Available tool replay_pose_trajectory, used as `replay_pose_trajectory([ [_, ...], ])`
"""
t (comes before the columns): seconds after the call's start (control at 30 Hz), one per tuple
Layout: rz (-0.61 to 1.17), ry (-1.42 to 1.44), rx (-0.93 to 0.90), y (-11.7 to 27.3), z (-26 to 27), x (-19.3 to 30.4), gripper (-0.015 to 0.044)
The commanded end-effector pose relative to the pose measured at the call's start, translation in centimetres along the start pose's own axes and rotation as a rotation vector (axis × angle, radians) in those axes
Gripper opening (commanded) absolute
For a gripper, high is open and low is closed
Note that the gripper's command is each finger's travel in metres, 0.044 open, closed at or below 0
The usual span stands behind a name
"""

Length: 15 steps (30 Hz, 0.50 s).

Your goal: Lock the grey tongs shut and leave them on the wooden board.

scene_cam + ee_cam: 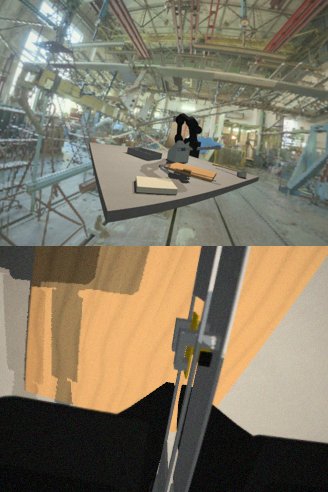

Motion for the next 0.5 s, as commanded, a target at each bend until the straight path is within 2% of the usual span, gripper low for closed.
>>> replay_pose_trajectory([
  [0.0,-0.099,-0.001,-0.043,0.73,0.02,0.58,-0.015],
  [0.17,-0.23,-0.003,-0.098,1.5,-0.09,0.98,-0.015],
  [0.47,-0.235,-0.003,-0.1,1.51,-0.09,0.99,-0.015],
])
Point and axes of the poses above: the point midway between the two fingers, 35 mm back from their tips, its own y axis back along the fingers, its own z axis across the jaws, x = y × z, the point moved 1 cm from there along y, back along the fingers, and after that the axes turned 3 degrees about -y, right-handed, at the moved point
